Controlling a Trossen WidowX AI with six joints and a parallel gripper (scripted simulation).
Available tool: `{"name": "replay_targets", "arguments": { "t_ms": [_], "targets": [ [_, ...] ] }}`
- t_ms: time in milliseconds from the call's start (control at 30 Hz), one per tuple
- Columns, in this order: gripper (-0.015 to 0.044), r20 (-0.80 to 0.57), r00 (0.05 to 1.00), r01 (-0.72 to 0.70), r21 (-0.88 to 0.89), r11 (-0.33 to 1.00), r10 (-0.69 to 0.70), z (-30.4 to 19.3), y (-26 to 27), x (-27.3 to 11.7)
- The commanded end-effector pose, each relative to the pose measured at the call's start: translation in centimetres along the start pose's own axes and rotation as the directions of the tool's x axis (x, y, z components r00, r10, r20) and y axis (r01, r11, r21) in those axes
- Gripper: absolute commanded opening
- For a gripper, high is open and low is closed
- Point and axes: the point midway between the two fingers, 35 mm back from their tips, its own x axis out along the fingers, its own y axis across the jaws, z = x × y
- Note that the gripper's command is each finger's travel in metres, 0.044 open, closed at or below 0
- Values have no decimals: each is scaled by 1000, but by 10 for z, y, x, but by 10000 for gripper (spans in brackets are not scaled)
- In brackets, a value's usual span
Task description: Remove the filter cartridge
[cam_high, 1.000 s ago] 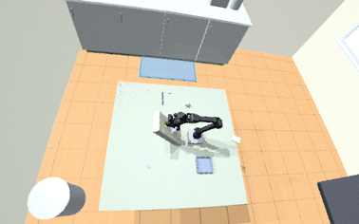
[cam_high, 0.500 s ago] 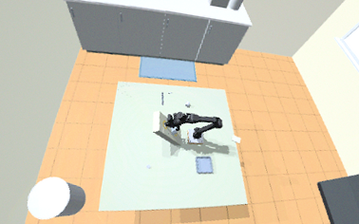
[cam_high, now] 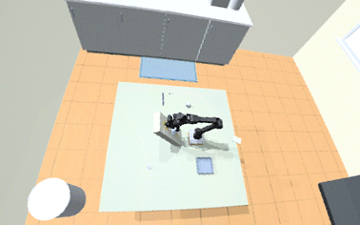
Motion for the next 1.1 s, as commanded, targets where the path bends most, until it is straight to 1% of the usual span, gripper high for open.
{"name": "replay_targets", "arguments": {
  "t_ms": [0,833,867,1067],
  "targets": [
    [109,3,1000,-1,3,1000,1,0,0,3],
    [109,3,1000,-2,3,1000,2,0,1,9],
    [102,1,1000,-1,0,1000,1,0,0,4],
    [62,1,1000,-1,0,1000,1,0,0,4]
  ]
}}
